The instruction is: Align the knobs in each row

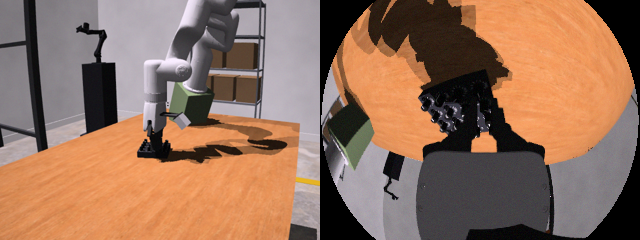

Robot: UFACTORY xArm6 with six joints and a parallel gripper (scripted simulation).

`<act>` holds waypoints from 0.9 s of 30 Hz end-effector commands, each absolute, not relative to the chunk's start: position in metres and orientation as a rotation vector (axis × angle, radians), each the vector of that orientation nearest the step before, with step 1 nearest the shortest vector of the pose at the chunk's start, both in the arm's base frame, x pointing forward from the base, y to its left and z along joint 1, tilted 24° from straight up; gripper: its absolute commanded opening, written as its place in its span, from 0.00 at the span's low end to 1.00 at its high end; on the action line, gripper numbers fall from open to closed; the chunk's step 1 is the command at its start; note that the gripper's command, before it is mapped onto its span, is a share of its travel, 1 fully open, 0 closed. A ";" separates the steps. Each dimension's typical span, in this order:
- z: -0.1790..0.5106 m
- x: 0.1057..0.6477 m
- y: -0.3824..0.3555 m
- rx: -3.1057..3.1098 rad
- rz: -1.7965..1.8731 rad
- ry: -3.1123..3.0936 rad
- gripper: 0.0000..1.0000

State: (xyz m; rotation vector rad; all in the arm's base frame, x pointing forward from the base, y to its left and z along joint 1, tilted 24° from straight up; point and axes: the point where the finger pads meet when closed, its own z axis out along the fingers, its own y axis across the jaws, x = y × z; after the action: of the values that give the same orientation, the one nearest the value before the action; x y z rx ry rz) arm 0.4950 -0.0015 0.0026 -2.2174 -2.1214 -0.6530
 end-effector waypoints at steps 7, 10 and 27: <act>0.004 0.496 -0.002 -2.219 -0.656 -2.122 0.08; 0.004 0.496 -0.002 -2.219 -0.656 -2.122 0.08; 0.004 0.496 -0.002 -2.219 -0.656 -2.122 0.08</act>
State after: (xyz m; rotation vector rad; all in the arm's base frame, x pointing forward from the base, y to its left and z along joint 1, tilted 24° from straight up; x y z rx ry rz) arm 0.4950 -0.0015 0.0026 -2.2175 -2.1215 -0.6532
